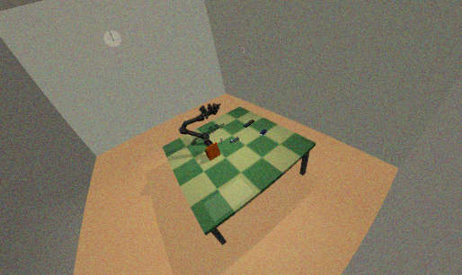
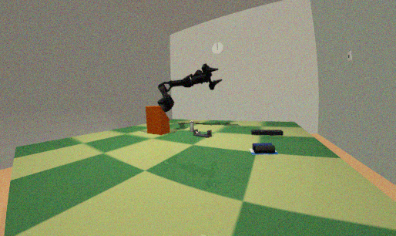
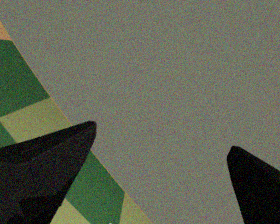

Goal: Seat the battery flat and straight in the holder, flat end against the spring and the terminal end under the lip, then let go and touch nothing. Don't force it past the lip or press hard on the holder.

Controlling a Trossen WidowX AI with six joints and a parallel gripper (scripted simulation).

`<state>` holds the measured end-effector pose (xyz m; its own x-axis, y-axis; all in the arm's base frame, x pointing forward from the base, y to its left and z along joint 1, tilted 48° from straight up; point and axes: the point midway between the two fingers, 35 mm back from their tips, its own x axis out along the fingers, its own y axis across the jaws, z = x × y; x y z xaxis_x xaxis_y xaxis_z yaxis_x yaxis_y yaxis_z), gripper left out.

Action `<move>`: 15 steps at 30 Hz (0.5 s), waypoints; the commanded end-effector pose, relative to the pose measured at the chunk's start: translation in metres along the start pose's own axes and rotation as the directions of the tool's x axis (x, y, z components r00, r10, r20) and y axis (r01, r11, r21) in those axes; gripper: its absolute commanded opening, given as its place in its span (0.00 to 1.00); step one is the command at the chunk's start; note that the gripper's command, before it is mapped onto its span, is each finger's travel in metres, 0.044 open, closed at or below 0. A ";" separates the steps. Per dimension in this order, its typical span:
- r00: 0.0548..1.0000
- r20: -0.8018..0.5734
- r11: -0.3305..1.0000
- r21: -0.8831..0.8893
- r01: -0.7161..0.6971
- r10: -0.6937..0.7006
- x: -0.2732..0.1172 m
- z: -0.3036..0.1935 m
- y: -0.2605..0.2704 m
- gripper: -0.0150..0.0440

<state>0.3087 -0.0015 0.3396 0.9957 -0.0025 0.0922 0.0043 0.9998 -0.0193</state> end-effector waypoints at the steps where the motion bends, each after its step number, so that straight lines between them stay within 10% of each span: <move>1: 1.000 -0.020 1.000 -0.015 -0.005 0.005 0.002 -0.004 0.000 0.89; 7: 0.831 -0.533 0.910 -0.245 -0.334 0.162 0.011 -0.129 0.008 0.62; 15: 0.189 -0.835 0.502 0.117 -0.857 0.516 -0.068 -0.241 0.033 0.26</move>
<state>0.3111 0.0107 0.1466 0.6595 0.2673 -0.7025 -0.5811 0.7742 -0.2509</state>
